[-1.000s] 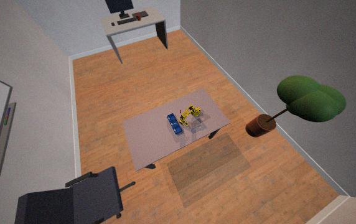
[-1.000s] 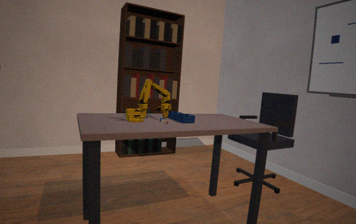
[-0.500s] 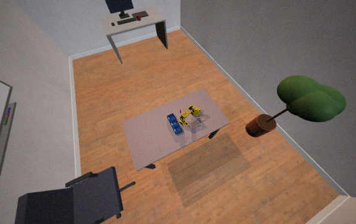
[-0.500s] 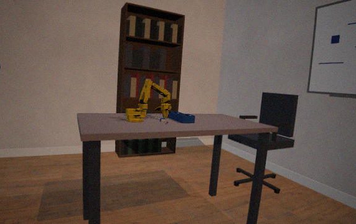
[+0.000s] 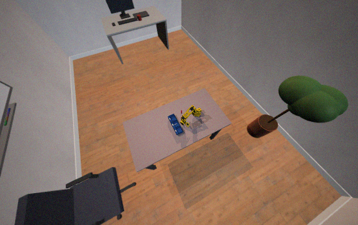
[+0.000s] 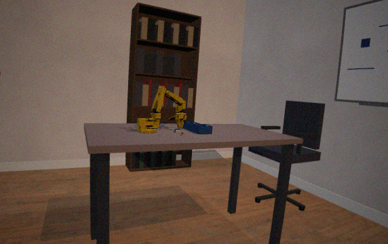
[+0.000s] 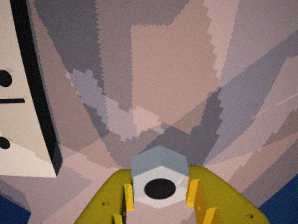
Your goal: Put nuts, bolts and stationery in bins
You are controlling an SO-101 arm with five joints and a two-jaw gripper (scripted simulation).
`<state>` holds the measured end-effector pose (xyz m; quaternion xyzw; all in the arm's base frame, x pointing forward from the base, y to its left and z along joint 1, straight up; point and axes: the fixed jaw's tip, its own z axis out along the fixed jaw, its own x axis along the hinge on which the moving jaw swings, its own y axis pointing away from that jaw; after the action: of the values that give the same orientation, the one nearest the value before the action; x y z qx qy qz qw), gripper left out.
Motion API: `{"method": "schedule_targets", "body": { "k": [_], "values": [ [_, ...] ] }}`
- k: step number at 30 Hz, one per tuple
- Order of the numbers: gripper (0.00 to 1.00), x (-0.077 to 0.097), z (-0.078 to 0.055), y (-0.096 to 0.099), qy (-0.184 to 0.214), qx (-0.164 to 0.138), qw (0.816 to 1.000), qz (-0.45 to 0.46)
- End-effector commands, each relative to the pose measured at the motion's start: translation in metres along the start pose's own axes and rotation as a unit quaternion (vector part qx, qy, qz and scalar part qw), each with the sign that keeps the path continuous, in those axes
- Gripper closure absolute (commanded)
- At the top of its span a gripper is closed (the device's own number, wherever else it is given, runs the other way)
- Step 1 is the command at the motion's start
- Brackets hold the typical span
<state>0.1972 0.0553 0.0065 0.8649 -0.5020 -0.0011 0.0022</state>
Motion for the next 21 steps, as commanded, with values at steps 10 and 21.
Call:
{"method": "schedule_targets", "body": {
  "k": [10,21],
  "values": [
    [1.0,-0.001,-0.019,-0.006,0.002,0.01,1.0,-0.012],
    [1.0,-0.002,-0.043,-0.007,0.002,0.01,1.0,-0.012]
  ]
}}
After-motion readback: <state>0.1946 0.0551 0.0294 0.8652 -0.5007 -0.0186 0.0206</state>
